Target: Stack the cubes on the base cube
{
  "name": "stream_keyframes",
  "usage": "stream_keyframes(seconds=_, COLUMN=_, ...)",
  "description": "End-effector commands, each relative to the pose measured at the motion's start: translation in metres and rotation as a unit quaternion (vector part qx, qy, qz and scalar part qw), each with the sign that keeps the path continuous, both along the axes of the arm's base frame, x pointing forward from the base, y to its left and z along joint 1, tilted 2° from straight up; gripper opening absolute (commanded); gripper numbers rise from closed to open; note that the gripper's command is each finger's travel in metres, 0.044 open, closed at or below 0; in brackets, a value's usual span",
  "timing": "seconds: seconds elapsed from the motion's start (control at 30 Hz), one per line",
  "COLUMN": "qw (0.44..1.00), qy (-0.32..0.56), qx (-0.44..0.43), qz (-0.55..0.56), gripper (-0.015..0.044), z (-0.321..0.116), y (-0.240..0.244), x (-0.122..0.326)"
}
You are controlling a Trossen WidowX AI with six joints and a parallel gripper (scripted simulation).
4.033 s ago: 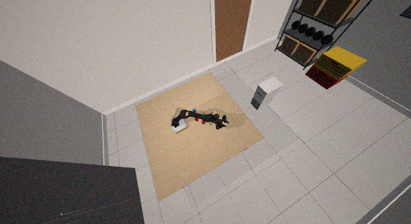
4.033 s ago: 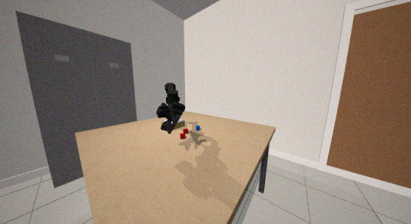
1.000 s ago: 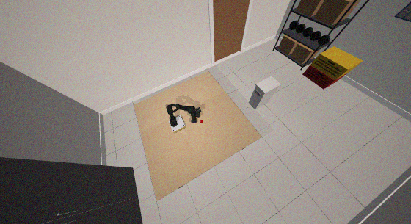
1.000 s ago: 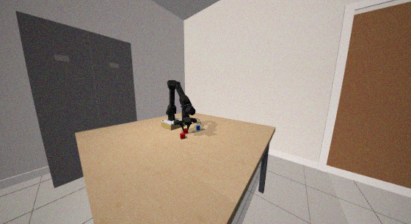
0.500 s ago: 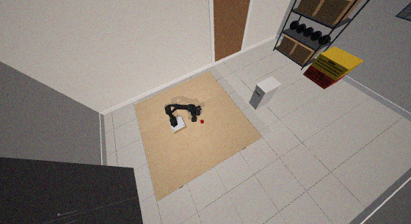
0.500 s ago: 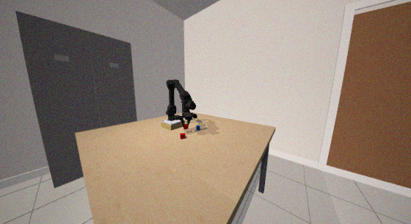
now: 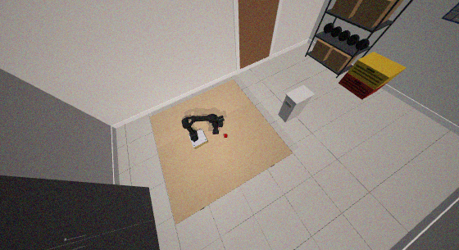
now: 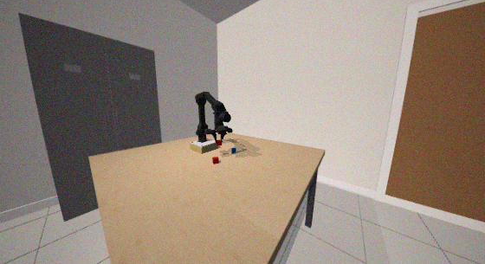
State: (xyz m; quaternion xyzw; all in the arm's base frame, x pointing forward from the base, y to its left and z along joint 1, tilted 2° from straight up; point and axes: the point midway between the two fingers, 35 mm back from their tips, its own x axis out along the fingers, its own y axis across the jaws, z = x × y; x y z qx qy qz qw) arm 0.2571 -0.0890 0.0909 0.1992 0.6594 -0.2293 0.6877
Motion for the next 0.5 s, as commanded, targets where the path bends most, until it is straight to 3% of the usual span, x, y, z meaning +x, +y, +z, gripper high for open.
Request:
stream_keyframes(seconds=0.0, qw=1.000, qy=-0.005, qx=0.001, qz=-0.002, gripper=0.0105, z=0.015, y=0.002, x=-0.001)
stream_keyframes(seconds=0.17, qw=1.000, qy=-0.004, qx=0.000, qz=0.012, gripper=0.0105, z=0.019, y=0.003, x=-0.001)
stream_keyframes(seconds=0.47, qw=0.979, qy=0.005, qx=-0.004, qz=0.204, gripper=0.0105, z=0.010, y=0.023, x=0.012)
